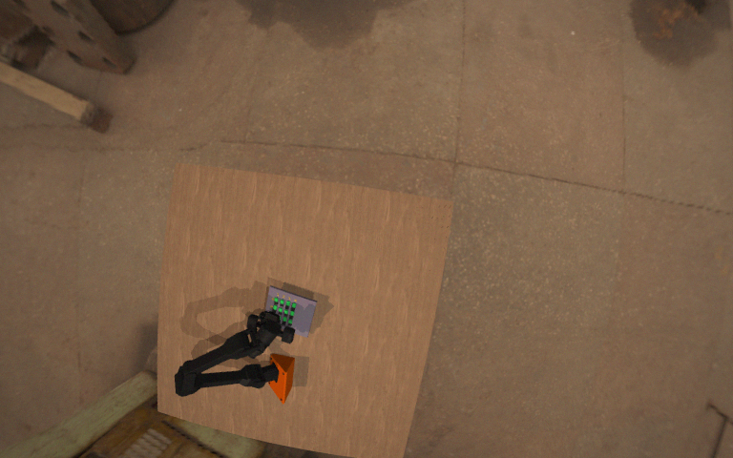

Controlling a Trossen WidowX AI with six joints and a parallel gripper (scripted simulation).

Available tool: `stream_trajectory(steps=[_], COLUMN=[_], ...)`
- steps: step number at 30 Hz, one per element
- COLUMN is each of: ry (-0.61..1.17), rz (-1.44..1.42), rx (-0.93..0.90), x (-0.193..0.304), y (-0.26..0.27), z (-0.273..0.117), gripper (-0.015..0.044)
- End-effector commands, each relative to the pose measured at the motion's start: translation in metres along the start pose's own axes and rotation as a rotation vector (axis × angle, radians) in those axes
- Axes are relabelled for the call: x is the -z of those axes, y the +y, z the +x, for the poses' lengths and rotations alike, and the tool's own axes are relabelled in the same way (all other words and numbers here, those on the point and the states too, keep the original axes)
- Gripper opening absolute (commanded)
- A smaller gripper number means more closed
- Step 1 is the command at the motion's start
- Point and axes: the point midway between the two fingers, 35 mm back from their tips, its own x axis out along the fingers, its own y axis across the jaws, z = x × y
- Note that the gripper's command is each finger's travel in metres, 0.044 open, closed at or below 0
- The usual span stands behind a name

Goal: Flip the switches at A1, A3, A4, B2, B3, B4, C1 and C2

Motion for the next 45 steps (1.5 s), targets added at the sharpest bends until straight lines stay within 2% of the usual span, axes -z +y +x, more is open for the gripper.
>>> stream_trajectory(steps=[1,26,28,32,39,45], ry=[-0.002,-0.002,-0.005,-0.026,-0.027,-0.028], rz=[0.003,0.003,0.001,0.004,0.004,0.003], rx=[-0.005,-0.005,0.001,-0.002,-0.002,-0.002], x=[0.0,-0.001,-0.001,0.002,0.001,-0.028], y=[0.0,0.001,-0.001,-0.001,-0.001,-0.013], z=[0.001,0.004,-0.007,-0.058,-0.061,-0.069], gripper=[0.0,0.0,0.0,0.0,0.0,0.0])
